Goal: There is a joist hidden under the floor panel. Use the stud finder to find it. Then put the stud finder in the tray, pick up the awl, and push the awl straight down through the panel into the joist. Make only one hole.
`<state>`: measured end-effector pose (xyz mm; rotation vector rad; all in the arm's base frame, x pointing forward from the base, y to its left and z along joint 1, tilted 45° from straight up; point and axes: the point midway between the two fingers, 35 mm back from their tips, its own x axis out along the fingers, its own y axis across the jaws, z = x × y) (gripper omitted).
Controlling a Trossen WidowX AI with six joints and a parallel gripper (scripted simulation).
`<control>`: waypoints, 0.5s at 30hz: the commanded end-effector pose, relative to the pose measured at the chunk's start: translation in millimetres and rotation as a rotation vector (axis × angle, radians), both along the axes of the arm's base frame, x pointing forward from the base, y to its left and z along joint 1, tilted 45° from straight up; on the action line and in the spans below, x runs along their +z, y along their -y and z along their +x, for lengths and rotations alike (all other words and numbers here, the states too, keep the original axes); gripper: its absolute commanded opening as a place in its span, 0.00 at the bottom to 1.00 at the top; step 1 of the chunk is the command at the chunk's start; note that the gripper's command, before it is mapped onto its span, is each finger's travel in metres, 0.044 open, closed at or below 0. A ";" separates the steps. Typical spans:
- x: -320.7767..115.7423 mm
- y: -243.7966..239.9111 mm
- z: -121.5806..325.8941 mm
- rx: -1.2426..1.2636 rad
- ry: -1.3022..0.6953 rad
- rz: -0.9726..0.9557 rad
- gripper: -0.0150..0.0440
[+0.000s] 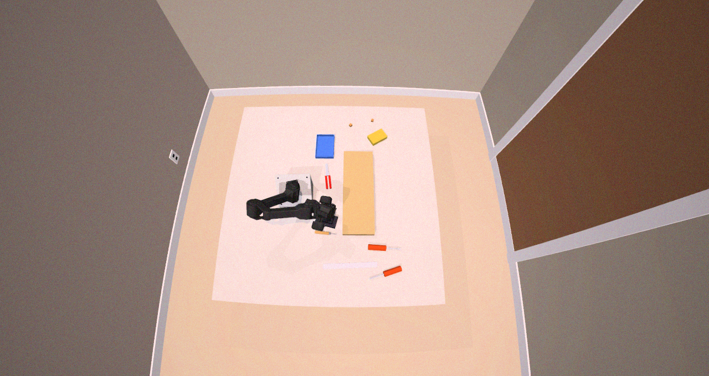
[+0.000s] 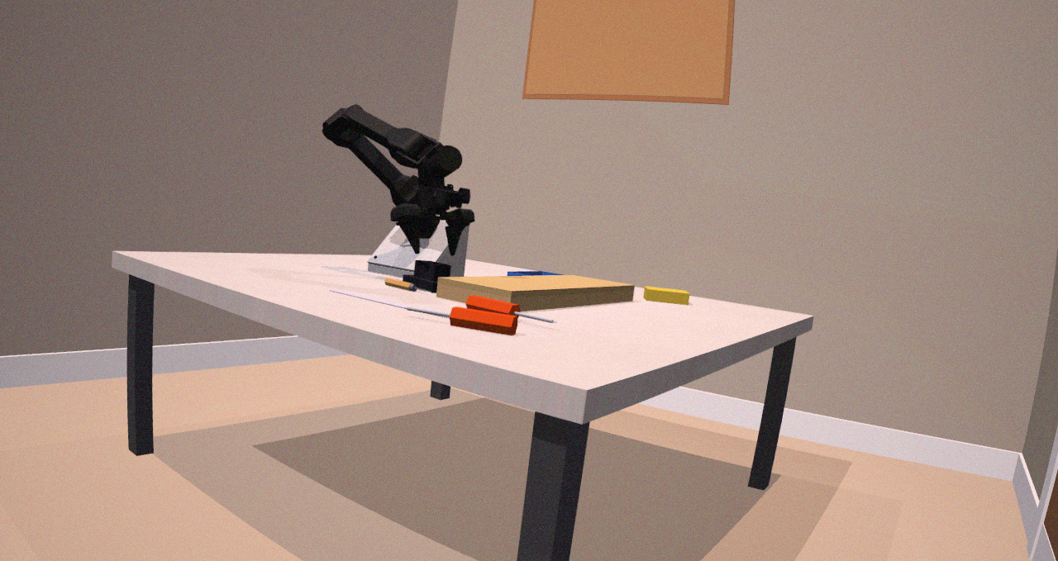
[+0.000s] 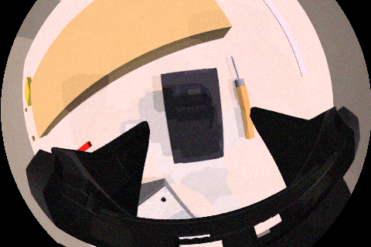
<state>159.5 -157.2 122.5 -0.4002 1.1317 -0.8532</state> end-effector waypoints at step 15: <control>-16.0 11.4 0.6 -0.010 -0.003 0.004 1.00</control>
